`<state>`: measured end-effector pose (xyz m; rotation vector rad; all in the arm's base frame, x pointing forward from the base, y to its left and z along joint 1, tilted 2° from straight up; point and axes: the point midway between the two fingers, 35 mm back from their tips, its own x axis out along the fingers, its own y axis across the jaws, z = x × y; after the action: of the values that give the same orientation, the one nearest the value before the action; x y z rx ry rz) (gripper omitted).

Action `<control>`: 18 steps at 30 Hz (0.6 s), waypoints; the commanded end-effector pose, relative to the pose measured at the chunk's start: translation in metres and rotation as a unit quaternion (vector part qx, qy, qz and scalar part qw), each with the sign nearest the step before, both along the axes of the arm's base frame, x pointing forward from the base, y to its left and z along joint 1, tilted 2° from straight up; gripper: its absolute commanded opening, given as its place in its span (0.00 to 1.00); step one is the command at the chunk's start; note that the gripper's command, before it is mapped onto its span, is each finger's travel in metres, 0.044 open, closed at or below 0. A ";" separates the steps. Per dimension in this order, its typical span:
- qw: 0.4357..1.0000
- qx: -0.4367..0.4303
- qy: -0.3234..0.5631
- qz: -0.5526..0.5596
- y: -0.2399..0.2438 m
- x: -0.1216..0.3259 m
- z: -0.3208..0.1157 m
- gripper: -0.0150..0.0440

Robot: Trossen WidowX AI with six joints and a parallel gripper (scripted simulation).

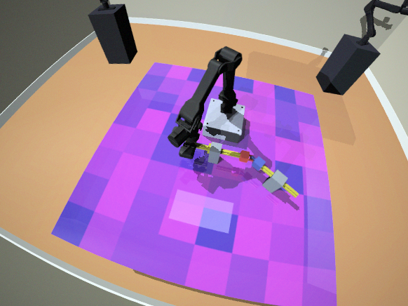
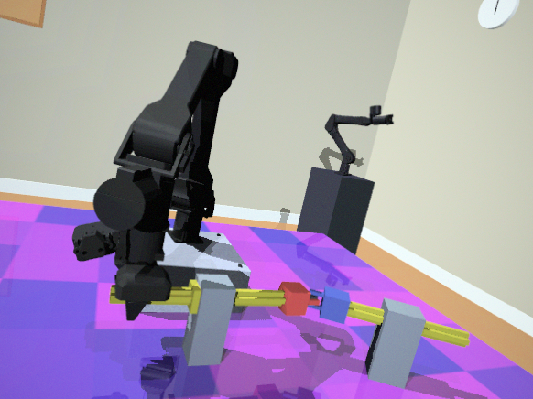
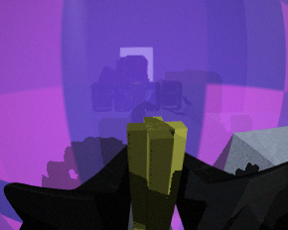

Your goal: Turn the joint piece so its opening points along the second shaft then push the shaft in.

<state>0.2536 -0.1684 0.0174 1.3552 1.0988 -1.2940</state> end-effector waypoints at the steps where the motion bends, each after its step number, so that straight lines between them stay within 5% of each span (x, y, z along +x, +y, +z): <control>1: 1.000 0.000 0.000 0.001 0.000 0.000 0.000 0.30; 8: 1.000 0.000 0.000 0.001 0.000 0.000 0.000 0.37; 18: 1.000 0.000 0.000 0.001 0.000 0.000 0.000 0.81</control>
<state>0.2537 -0.1685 0.0174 1.3555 1.0983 -1.2937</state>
